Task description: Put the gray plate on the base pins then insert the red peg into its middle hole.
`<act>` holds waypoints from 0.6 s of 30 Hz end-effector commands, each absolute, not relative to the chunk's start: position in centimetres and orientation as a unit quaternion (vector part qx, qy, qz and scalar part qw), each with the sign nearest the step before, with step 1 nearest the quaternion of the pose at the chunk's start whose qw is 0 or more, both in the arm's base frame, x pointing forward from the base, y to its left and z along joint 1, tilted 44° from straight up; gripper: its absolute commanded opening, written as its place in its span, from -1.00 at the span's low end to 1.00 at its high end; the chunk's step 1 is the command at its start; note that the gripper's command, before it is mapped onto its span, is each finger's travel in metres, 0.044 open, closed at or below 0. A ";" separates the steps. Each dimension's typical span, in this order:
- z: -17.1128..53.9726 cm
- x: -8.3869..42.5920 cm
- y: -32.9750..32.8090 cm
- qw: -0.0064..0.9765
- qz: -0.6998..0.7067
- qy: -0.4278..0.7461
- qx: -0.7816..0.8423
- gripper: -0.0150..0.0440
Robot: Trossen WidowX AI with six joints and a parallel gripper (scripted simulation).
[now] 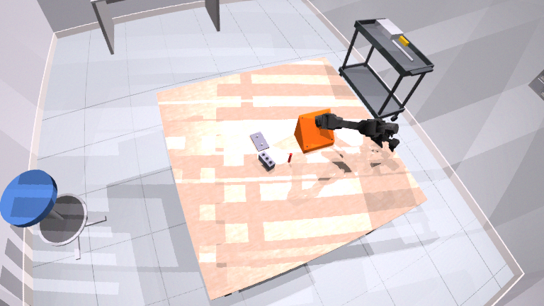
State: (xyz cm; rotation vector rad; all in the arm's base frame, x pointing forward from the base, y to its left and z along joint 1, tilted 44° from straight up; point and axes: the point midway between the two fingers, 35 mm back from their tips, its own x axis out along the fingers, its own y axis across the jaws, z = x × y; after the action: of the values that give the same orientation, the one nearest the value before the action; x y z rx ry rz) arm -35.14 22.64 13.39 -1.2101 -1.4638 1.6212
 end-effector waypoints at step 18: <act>16.8 -38.5 20.6 -0.218 0.277 -0.698 -0.623 1.00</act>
State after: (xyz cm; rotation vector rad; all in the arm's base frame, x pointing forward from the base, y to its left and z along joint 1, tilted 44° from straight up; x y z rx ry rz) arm -38.87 22.49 14.39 -1.8743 -2.0665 1.3335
